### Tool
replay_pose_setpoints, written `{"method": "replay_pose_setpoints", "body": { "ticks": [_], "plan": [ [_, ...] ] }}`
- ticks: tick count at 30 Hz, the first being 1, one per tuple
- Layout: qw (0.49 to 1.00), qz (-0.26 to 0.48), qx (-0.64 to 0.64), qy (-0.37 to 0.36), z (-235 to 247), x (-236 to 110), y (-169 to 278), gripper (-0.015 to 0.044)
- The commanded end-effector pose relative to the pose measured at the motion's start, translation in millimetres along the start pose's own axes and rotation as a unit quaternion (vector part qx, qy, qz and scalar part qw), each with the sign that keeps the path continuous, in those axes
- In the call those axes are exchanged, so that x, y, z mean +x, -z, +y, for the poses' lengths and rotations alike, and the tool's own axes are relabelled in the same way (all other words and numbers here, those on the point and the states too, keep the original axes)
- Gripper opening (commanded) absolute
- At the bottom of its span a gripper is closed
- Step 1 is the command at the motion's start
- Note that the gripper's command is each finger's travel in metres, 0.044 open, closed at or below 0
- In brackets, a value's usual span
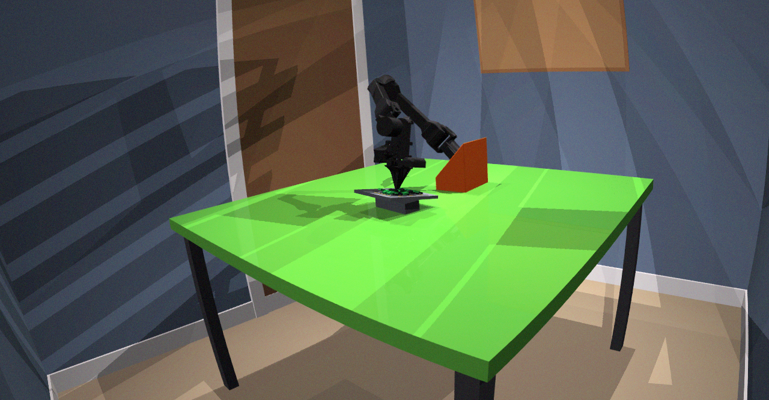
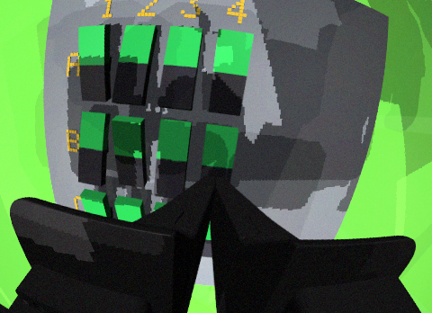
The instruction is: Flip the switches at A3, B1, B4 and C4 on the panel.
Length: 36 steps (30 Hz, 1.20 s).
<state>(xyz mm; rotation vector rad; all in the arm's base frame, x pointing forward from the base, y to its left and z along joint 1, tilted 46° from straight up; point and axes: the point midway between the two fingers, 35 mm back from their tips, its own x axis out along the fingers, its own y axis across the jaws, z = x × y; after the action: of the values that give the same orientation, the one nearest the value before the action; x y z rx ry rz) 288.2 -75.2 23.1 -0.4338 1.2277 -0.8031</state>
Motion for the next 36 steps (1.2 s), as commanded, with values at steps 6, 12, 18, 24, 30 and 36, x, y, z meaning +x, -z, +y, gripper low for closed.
{"method": "replay_pose_setpoints", "body": {
  "ticks": [6, 12, 18, 24, 30, 36],
  "plan": [
    [1.000, 0.004, -0.001, -0.002, 2, -17, -2, 0.0000],
    [1.000, 0.013, -0.003, 0.001, 0, -64, -2, 0.0000],
    [1.000, 0.013, -0.003, 0.001, 0, -64, 17, 0.0000],
    [1.000, 0.020, -0.003, 0.001, 1, -47, 19, 0.0000],
    [1.000, 0.026, -0.003, 0.001, 0, -29, 19, 0.0000],
    [1.000, 0.026, -0.003, 0.002, 0, -19, 19, 0.0000]
  ]
}}
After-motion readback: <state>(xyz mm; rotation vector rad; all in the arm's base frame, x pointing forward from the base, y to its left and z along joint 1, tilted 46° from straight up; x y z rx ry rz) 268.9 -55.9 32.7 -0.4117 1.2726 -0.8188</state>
